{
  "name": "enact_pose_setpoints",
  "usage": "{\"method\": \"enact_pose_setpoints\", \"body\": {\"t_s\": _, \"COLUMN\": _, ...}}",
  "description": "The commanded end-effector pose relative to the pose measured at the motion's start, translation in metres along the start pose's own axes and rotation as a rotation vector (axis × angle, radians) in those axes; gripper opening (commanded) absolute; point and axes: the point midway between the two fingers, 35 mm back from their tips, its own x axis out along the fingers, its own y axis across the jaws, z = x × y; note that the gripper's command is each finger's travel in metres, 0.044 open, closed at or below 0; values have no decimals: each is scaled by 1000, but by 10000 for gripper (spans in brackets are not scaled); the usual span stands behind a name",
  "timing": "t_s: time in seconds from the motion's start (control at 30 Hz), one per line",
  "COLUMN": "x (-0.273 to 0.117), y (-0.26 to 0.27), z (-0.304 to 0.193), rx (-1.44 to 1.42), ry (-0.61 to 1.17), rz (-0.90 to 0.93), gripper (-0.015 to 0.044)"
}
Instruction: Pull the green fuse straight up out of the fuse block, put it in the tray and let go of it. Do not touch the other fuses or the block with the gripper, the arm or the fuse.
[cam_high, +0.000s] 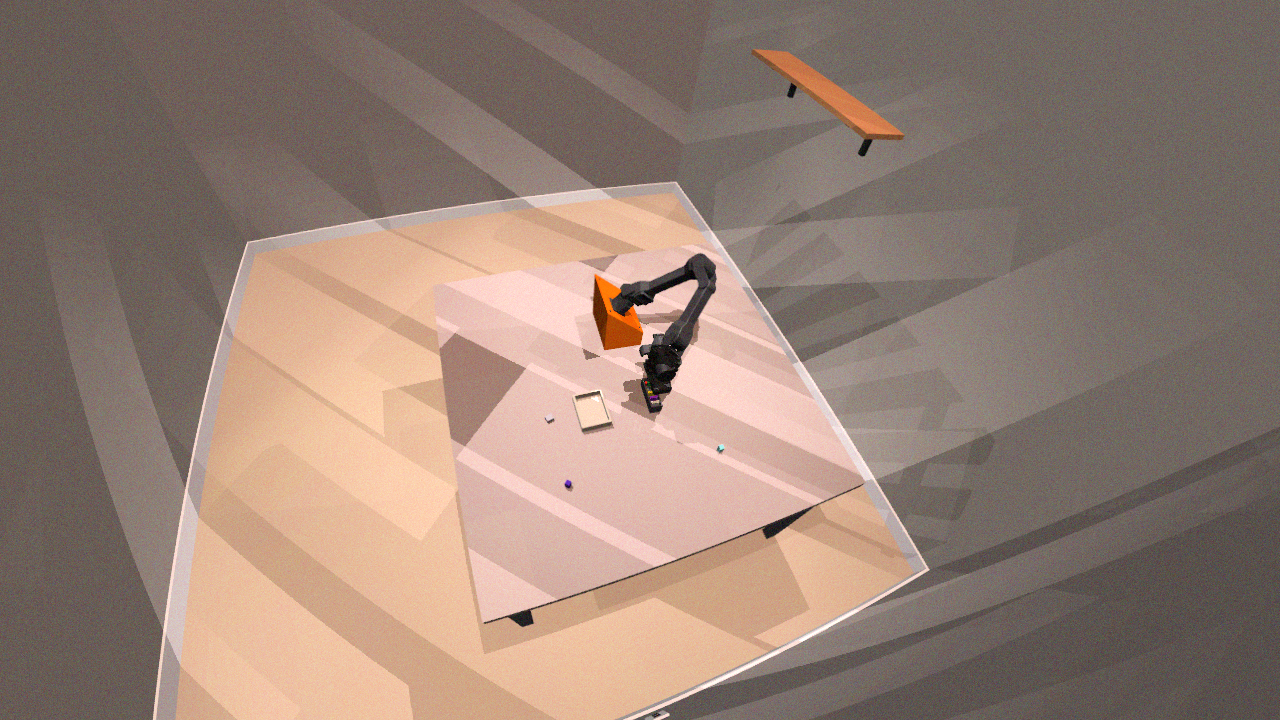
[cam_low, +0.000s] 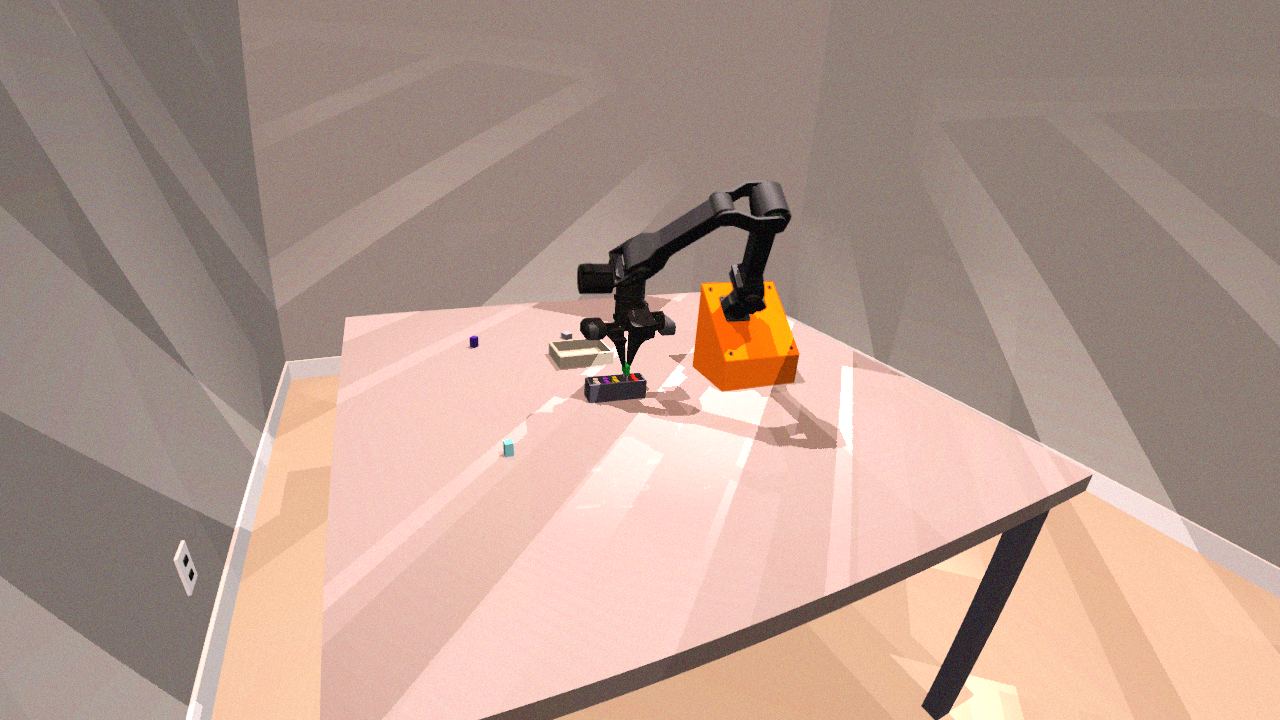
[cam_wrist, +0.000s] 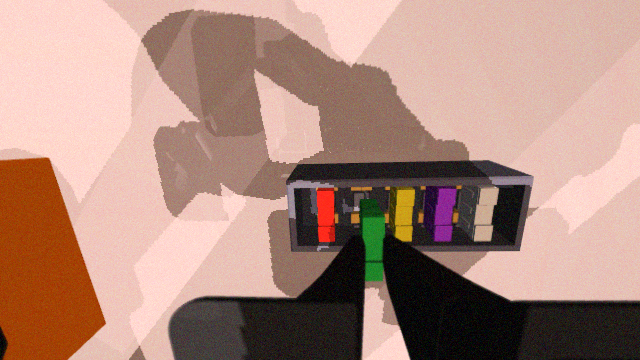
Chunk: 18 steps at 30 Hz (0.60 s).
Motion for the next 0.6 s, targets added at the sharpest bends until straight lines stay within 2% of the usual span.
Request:
{"method": "enact_pose_setpoints", "body": {"t_s": 0.0, "x": -3, "y": 0, "z": 1, "rx": -4, "ry": 0, "rz": -2, "gripper": 0}}
{"method": "enact_pose_setpoints", "body": {"t_s": 0.57, "x": -23, "y": 0, "z": 0, "rx": -4, "ry": 0, "rz": -2, "gripper": 0}}
